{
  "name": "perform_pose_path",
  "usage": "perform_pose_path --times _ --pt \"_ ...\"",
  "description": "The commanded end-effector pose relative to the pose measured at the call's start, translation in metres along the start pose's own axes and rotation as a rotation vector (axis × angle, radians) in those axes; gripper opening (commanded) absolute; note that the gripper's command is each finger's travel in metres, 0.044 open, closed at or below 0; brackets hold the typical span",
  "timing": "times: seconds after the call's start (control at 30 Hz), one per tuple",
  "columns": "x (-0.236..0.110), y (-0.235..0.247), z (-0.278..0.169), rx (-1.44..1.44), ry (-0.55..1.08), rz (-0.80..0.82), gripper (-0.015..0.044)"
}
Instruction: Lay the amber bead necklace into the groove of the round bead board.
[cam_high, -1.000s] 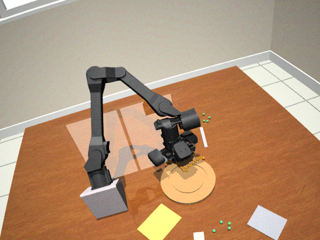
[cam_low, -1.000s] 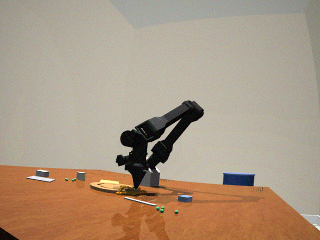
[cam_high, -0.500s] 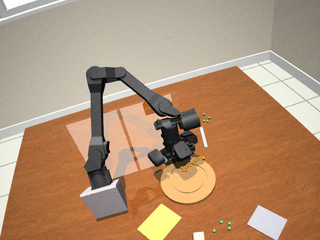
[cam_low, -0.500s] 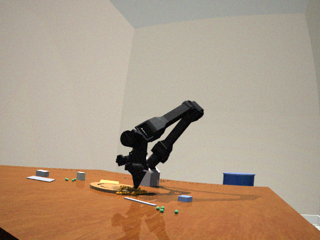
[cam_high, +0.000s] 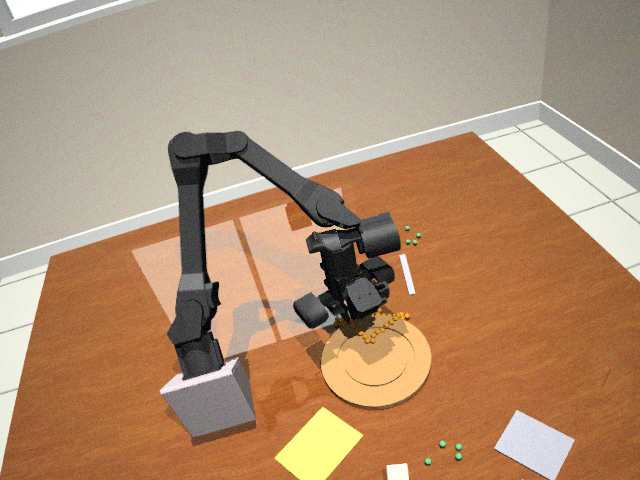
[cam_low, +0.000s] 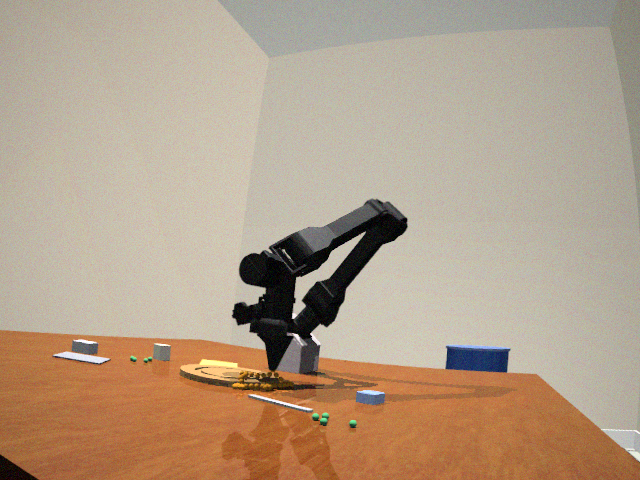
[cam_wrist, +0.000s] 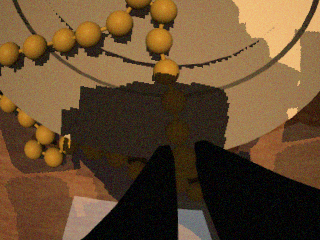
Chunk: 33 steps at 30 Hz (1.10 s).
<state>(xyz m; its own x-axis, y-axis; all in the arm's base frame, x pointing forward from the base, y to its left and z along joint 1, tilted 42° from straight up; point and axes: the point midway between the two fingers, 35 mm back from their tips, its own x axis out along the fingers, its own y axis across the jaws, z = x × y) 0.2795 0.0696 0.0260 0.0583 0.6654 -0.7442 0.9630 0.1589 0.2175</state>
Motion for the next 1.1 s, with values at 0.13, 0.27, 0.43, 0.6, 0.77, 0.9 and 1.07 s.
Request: perform_pose_path --times 0.13,0.27,0.43,0.6,0.77,0.9,1.07 --pt "-0.011 0.0 0.004 -0.003 0.003 0.003 0.0" --pt "-0.011 -0.003 0.017 -0.003 0.001 0.002 0.0" --pt "-0.011 -0.008 0.033 -0.003 0.0 0.002 0.0" --pt "-0.011 -0.014 0.048 -0.003 0.001 0.002 0.0" --pt "-0.01 -0.014 0.05 -0.003 0.001 0.002 0.0" --pt "-0.004 -0.014 0.05 -0.003 0.001 0.002 0.0" --pt "0.004 -0.014 0.05 -0.003 0.002 0.002 0.0"
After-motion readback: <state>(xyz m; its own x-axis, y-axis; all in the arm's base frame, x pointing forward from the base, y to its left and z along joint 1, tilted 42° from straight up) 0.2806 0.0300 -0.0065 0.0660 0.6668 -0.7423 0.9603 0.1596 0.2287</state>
